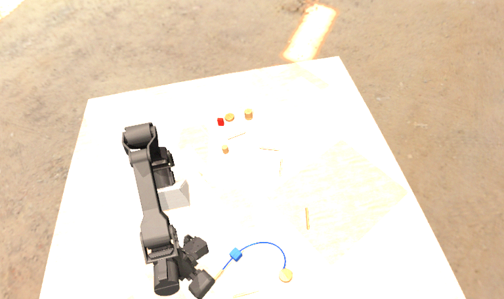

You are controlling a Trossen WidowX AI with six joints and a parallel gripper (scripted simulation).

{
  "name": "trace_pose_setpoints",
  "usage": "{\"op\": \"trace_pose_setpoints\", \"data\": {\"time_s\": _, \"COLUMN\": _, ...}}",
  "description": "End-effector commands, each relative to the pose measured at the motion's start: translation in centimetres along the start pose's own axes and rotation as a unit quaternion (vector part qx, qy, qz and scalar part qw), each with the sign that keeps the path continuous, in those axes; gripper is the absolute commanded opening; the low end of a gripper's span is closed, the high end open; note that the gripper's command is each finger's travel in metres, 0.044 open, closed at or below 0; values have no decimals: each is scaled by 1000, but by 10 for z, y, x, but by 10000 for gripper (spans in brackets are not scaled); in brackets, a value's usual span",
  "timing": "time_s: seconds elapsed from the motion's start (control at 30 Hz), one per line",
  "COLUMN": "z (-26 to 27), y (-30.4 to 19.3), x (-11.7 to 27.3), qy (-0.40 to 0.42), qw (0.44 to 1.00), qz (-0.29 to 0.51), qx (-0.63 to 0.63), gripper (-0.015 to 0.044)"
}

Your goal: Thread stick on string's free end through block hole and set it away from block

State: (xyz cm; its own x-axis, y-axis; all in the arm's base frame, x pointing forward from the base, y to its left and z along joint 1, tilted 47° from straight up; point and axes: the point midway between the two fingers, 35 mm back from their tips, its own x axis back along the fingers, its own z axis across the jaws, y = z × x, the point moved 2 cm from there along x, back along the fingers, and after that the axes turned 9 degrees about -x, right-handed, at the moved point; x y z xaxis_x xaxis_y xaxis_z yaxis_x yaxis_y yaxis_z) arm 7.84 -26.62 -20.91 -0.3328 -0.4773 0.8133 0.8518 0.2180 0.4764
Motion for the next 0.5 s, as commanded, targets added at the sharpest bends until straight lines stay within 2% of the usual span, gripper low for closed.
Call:
{"op": "trace_pose_setpoints", "data": {"time_s": 0.0, "z": -9, "y": 3, "x": 21, "qy": -6, "qw": 1000, "qz": 5, "qx": 4, "gripper": 210}}
{"op": "trace_pose_setpoints", "data": {"time_s": 0.03, "z": -9, "y": 3, "x": 21, "qy": -6, "qw": 1000, "qz": 5, "qx": 4, "gripper": 210}}
{"op": "trace_pose_setpoints", "data": {"time_s": 0.23, "z": -10, "y": 2, "x": 16, "qy": -14, "qw": 1000, "qz": 4, "qx": 5, "gripper": 368}}
{"op": "trace_pose_setpoints", "data": {"time_s": 0.33, "z": -16, "y": 4, "x": 28, "qy": -19, "qw": 1000, "qz": 6, "qx": 7, "gripper": 440}}
{"op": "trace_pose_setpoints", "data": {"time_s": 0.47, "z": -17, "y": 4, "x": 30, "qy": -19, "qw": 1000, "qz": 6, "qx": 7, "gripper": 440}}
